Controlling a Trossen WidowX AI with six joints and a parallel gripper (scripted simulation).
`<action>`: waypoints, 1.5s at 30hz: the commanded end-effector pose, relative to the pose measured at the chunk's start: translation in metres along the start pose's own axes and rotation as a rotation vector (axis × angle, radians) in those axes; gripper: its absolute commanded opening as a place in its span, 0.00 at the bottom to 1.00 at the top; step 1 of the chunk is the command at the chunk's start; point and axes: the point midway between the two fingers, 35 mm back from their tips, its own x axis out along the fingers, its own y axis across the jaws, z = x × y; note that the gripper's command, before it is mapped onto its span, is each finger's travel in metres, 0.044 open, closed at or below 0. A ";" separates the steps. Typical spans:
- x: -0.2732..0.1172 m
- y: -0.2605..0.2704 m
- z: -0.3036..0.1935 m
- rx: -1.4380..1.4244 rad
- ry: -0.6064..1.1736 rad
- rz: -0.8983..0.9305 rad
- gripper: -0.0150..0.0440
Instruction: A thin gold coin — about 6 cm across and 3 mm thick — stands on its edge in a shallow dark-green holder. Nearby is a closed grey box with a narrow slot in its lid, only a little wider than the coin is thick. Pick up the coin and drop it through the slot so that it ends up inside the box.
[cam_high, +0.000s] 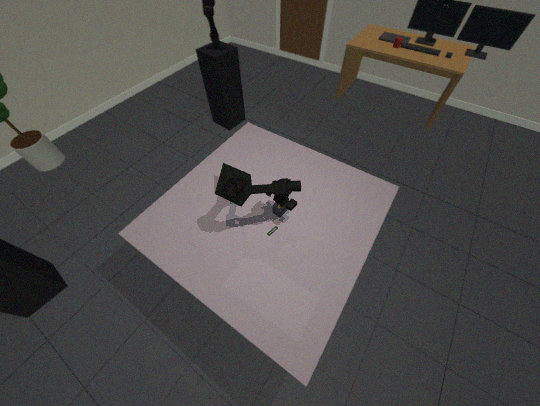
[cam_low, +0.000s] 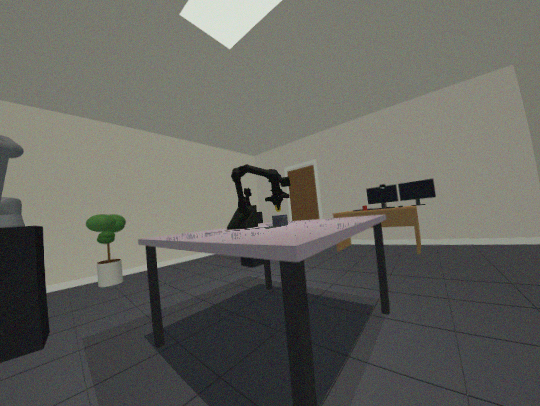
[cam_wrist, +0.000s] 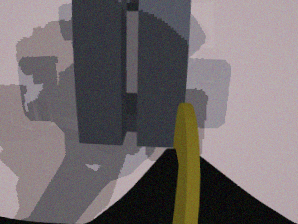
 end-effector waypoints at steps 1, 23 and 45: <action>0.003 0.007 0.008 -0.003 0.004 0.010 0.25; 0.001 0.020 0.031 0.004 0.007 -0.002 0.25; 0.005 0.026 0.032 -0.002 0.007 -0.001 0.25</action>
